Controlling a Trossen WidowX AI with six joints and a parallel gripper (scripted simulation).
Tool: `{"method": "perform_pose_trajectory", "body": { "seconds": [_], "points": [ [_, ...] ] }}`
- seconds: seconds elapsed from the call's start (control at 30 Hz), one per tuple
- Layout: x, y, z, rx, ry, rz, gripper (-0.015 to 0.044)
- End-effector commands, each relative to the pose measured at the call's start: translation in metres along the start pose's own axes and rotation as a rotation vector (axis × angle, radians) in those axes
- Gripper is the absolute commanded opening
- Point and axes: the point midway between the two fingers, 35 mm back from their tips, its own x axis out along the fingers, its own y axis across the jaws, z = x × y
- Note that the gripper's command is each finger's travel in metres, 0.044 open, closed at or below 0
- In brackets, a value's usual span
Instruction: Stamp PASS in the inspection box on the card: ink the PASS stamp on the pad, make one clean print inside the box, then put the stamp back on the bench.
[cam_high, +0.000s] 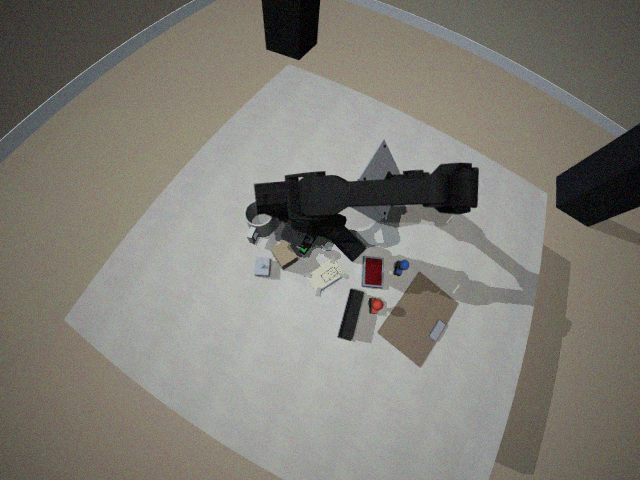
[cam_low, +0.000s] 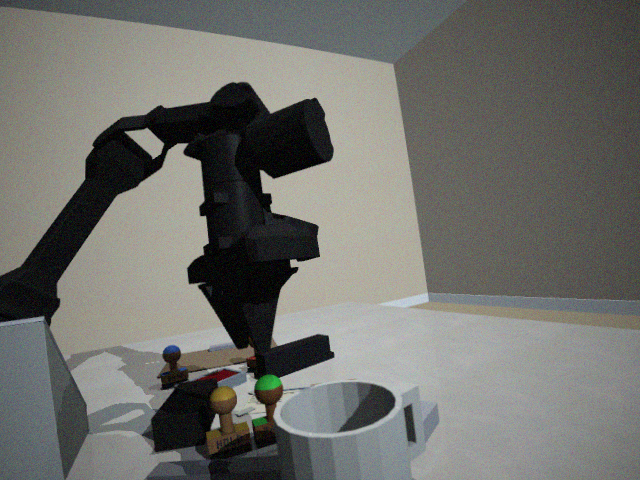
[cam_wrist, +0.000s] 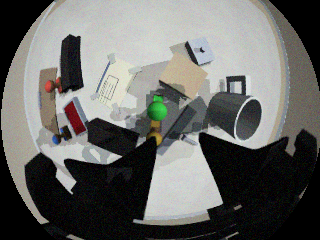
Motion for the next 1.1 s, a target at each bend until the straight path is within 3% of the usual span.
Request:
{"method": "perform_pose_trajectory", "body": {
  "seconds": [0.0, 1.07],
  "points": [
    [0.002, 0.018, 0.017, 0.148, -0.023, 0.079, 0.0226],
    [0.041, 0.019, 0.021, 0.148, -0.023, 0.078, 0.0226]
  ]
}}
